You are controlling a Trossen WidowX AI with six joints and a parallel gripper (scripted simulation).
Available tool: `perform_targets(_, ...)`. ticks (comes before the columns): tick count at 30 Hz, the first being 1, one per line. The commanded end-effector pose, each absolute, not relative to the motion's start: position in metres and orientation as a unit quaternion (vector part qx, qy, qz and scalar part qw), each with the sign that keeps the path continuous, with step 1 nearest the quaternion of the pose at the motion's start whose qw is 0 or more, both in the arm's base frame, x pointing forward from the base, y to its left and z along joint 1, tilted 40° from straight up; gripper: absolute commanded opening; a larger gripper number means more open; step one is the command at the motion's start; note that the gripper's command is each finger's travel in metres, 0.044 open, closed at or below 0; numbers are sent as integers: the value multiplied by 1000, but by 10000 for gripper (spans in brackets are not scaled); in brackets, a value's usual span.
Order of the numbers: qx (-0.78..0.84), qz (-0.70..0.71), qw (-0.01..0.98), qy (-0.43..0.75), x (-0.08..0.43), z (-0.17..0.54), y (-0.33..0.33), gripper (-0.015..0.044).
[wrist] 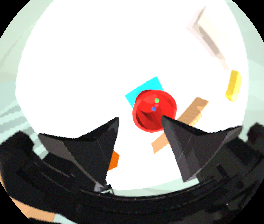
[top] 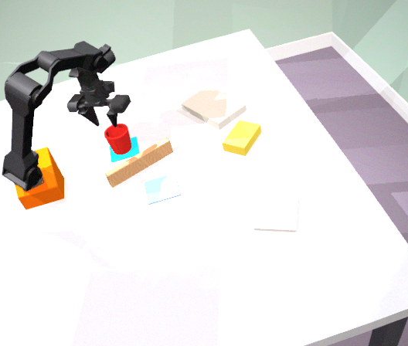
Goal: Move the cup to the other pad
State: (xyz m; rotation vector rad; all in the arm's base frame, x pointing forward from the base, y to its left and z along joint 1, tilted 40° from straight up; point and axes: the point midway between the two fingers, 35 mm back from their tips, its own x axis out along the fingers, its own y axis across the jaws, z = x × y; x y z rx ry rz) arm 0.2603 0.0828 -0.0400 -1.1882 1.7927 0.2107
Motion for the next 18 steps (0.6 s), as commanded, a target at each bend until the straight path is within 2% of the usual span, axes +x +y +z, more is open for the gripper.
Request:
perform_targets(1,-485,86,471,732,261,-40,83,364)
perform_targets(4,-485,86,471,732,262,-36,86,440)
perform_targets(18,-483,86,472,732,269,1,117,440)
